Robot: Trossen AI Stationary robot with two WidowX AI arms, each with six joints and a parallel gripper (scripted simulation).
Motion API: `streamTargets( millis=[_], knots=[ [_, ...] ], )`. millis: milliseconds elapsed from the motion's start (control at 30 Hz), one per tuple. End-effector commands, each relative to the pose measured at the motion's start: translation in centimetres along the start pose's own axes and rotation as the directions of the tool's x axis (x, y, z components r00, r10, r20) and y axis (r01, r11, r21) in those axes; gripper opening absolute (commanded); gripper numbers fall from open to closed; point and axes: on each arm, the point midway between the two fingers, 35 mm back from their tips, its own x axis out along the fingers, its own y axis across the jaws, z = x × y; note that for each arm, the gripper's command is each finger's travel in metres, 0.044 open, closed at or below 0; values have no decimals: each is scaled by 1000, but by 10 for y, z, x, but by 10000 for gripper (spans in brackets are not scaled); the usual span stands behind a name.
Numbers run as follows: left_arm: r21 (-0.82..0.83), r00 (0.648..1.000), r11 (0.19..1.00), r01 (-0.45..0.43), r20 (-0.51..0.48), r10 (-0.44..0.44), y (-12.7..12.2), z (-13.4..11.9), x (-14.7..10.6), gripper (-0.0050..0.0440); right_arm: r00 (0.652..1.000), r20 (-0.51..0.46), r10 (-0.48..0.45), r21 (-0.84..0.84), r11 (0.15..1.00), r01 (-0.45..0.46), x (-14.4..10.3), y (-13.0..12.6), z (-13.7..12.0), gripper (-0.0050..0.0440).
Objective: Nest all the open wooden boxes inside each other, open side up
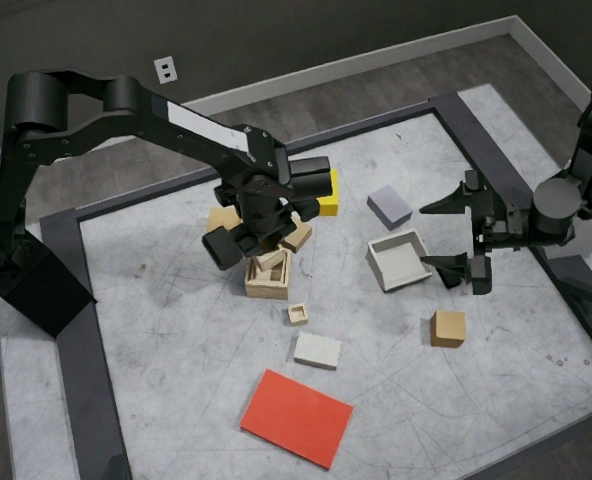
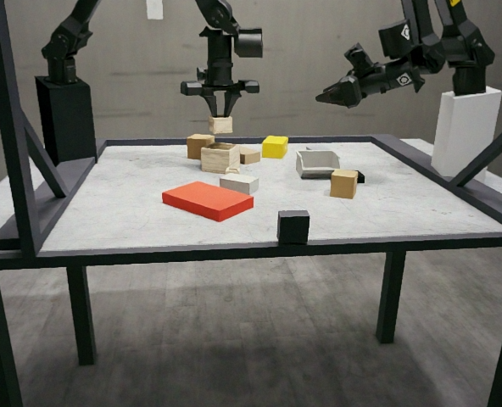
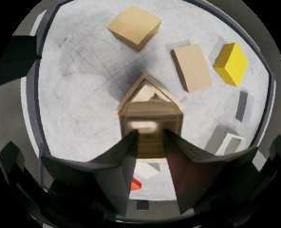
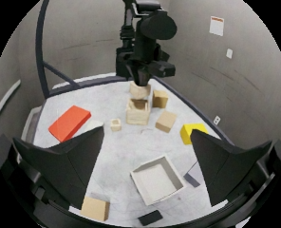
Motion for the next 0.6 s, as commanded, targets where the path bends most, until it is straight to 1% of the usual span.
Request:
streamTargets(
  millis=[0, 233, 467, 533, 567],
  knots=[
    [-91, 1000, 996, 13, -9, -14, -4, -2, -5, 183, 1000, 12, 2, 9, 1000, -2, 0, 1, 4, 400],
    [-329, 1000, 944, 11, -9, -14, -4, -2, -5, 183, 1000, 12, 2, 9, 1000, -2, 0, 1, 4, 400],
    [-547, 1000, 837, 7, -9, -14, -4, -2, -5, 183, 1000, 12, 2, 9, 1000, -2, 0, 1, 4, 400],
    [-547, 1000, 837, 7, -9, -14, -4, -2, -5, 183, 1000, 12, 2, 9, 1000, -2, 0, 1, 4, 400],
    [-576, 1000, 817, 7, -9, -14, -4, -2, -5, 183, 1000, 12, 2, 9, 1000, -2, 0, 1, 4, 400]
  ],
)
